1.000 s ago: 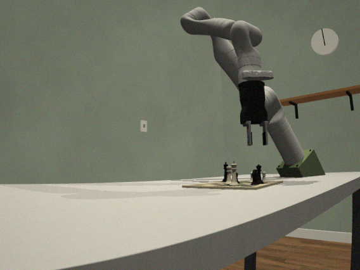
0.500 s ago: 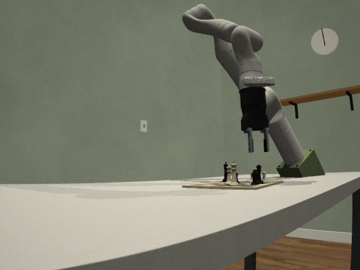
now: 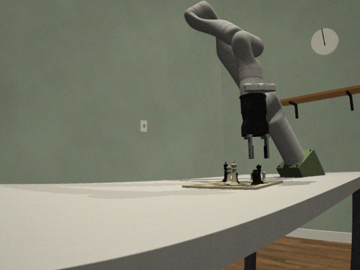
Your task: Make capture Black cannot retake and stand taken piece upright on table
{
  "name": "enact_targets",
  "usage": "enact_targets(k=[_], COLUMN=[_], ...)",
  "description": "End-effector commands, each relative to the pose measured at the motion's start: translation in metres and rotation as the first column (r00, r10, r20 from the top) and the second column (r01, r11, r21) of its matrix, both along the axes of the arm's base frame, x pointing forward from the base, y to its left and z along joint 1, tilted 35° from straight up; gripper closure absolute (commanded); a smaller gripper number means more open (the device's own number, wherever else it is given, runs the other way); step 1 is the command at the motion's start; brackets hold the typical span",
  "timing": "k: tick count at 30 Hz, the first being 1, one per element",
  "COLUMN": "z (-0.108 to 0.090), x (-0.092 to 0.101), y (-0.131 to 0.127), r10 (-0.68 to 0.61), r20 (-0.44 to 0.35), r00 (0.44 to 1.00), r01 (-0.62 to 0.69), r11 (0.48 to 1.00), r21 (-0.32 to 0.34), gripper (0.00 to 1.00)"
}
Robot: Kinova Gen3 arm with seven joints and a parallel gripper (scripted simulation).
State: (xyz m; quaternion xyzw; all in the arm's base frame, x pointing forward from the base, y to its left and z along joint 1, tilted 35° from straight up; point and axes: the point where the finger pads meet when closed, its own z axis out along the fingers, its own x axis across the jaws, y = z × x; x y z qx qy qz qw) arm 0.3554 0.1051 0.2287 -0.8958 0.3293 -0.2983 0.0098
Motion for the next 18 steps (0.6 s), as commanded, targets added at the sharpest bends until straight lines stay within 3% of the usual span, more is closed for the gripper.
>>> enact_targets(k=[1, 18], z=[-0.0038, -0.0056], x=[0.0023, 0.0041], y=[-0.0017, -0.0042], r10=[-0.001, -0.005], r20=[0.001, 0.002], r00=[1.000, 1.000], r01=[0.001, 0.005], r11=[1.000, 1.000], r21=[-0.003, -0.004], gripper=[0.21, 0.21])
